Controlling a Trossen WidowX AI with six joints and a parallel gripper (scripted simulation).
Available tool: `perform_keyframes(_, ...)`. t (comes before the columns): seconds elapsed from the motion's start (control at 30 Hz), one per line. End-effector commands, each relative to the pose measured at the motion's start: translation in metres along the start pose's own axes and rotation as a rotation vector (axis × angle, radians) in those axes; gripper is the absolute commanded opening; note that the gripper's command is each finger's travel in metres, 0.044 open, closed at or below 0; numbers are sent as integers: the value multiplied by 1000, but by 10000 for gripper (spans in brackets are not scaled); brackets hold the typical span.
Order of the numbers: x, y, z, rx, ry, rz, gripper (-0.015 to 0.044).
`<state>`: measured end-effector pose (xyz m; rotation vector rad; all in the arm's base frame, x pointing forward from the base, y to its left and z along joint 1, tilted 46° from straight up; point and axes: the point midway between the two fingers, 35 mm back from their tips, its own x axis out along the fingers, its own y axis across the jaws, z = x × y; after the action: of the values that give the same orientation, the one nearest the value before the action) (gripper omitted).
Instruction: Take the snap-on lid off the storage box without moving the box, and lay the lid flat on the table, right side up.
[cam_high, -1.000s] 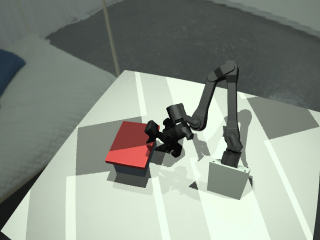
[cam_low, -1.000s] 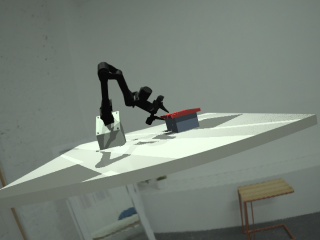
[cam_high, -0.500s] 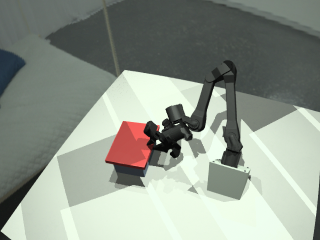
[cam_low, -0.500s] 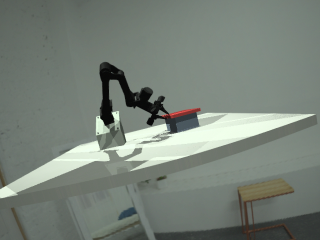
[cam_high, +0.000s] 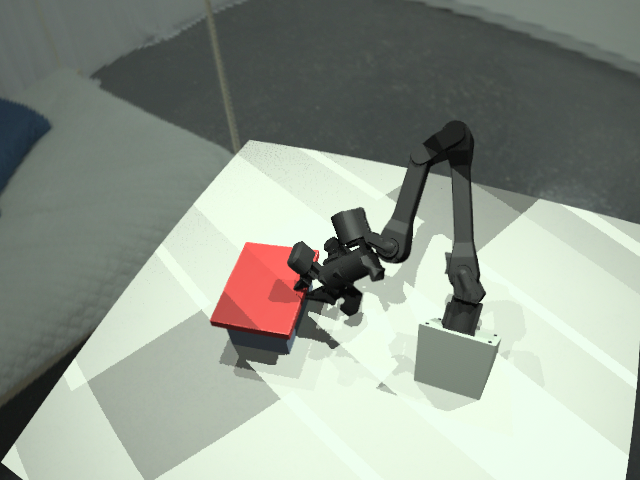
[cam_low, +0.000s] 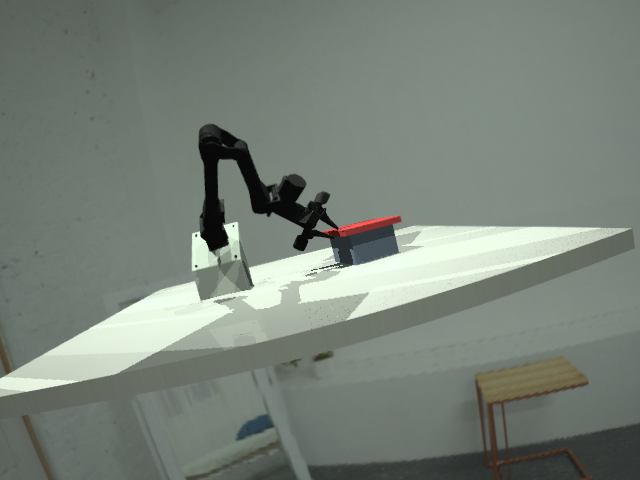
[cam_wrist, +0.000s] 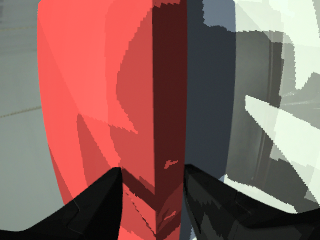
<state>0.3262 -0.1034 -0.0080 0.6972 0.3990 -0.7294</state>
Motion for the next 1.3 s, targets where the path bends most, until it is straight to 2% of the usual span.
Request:
perform_keyframes(0.0,-1,1,0,1,-1,0,0)
perform_keyframes(1.27,-7,6,0,1,-1,0,0)
